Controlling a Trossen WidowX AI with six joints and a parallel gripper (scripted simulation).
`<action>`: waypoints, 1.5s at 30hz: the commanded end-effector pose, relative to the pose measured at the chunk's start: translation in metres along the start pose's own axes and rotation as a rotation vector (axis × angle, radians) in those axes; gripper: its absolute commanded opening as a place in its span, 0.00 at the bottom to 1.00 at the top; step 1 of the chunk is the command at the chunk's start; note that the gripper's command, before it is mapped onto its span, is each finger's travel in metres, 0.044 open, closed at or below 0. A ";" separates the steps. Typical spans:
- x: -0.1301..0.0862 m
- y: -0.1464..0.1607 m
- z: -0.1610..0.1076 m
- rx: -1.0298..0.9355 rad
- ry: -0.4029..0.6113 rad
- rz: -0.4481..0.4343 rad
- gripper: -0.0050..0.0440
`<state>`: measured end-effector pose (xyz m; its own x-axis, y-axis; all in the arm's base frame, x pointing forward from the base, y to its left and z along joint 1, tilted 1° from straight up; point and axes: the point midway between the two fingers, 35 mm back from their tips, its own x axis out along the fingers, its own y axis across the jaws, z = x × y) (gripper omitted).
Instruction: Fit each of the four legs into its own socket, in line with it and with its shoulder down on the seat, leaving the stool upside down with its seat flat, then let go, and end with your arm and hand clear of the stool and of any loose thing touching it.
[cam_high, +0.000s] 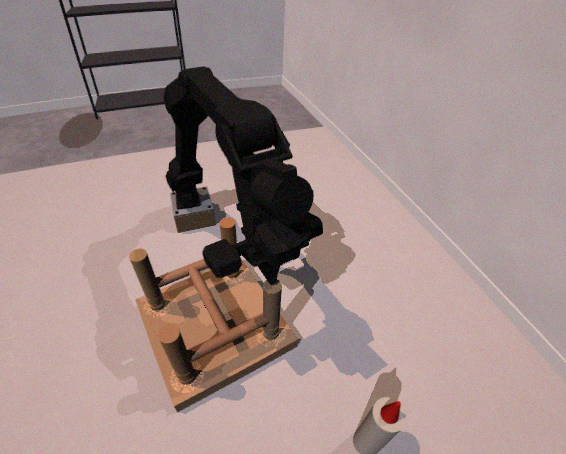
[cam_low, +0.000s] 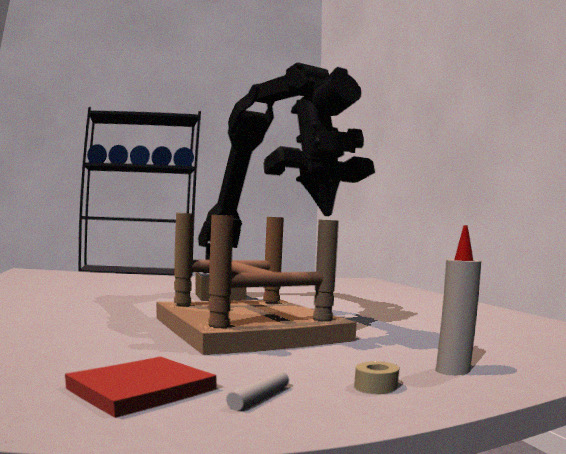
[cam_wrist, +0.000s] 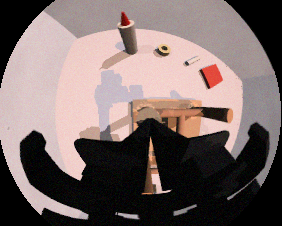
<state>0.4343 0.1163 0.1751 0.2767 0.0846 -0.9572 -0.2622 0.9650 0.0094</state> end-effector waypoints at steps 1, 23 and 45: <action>-0.006 -0.001 0.003 0.000 -0.005 -0.004 0.10; -0.059 0.001 -0.057 -0.003 0.001 0.000 0.10; -0.086 0.003 -0.161 -0.008 0.021 0.000 0.10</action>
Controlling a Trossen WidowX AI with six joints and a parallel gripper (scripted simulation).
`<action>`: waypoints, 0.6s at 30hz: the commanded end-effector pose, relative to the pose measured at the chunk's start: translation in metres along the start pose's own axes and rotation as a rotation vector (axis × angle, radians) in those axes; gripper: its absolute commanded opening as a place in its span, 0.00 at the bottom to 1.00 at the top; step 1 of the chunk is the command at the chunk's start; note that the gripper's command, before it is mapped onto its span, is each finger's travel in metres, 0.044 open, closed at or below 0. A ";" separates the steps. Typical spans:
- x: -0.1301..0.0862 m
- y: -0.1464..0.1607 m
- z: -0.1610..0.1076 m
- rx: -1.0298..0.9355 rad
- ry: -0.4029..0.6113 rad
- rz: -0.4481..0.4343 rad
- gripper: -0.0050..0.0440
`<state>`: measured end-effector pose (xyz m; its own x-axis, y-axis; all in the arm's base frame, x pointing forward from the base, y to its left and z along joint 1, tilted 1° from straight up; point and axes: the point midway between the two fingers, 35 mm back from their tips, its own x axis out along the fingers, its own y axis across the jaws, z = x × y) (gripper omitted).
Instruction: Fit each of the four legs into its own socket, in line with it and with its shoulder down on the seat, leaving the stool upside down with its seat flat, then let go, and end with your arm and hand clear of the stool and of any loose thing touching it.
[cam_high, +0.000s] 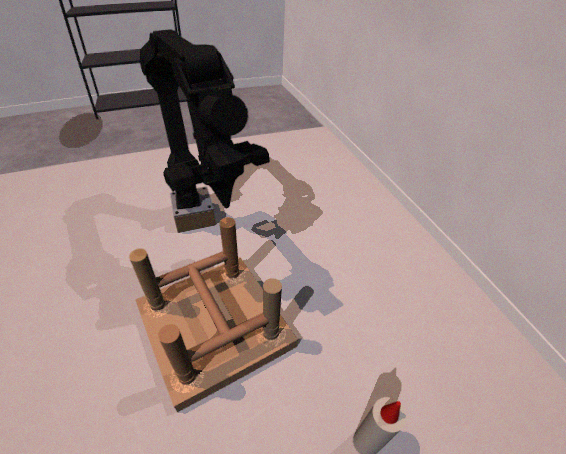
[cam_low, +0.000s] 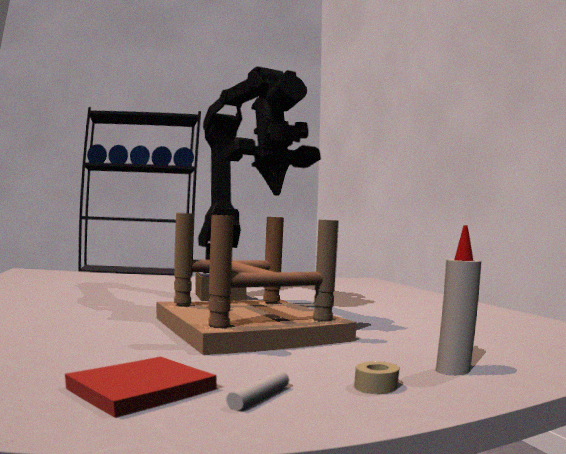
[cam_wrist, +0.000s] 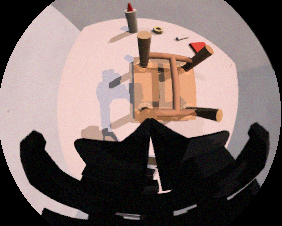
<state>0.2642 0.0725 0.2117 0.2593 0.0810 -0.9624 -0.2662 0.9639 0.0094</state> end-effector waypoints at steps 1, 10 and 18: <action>0.001 0.000 -0.004 -0.004 0.002 -0.002 0.10; 0.025 0.000 -0.011 -0.004 0.002 -0.002 0.10; 0.033 0.000 -0.013 -0.004 0.002 -0.002 0.10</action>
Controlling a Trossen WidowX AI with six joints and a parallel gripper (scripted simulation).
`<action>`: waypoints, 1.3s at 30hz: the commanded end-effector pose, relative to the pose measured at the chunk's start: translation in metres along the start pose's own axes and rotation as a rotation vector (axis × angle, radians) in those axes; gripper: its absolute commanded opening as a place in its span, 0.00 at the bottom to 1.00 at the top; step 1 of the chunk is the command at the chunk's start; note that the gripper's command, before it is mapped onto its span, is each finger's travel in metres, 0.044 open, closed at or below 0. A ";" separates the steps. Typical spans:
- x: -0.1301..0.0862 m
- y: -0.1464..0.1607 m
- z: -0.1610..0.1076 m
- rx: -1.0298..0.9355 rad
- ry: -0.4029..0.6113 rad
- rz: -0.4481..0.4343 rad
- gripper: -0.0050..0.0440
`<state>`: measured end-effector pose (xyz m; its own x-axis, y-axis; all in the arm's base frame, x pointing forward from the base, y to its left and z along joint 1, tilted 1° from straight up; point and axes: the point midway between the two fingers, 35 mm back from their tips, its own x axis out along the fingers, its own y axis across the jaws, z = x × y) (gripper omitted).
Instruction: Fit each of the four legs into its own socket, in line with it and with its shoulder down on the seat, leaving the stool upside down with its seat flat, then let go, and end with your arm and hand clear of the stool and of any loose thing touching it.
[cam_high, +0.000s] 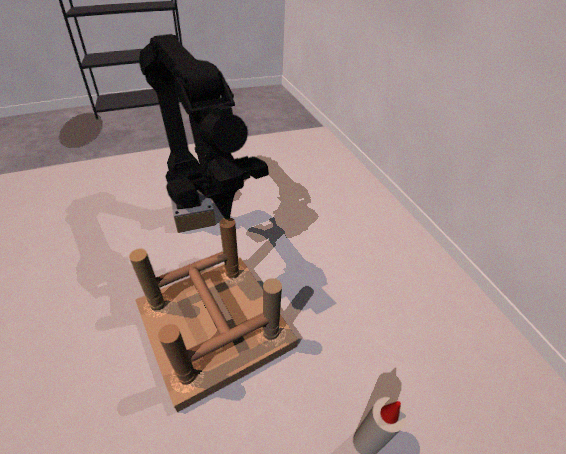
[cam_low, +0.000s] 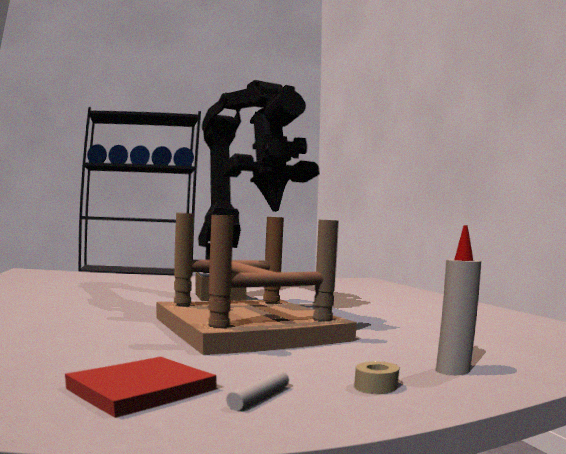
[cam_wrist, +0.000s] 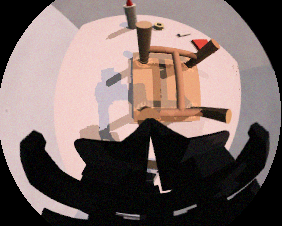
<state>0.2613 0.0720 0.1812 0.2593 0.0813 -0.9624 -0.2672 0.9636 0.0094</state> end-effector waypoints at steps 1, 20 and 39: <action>0.006 0.000 -0.002 -0.003 0.003 -0.002 0.10; 0.020 0.000 -0.006 -0.003 0.003 -0.002 0.10; 0.033 0.000 -0.009 -0.003 0.003 -0.002 0.10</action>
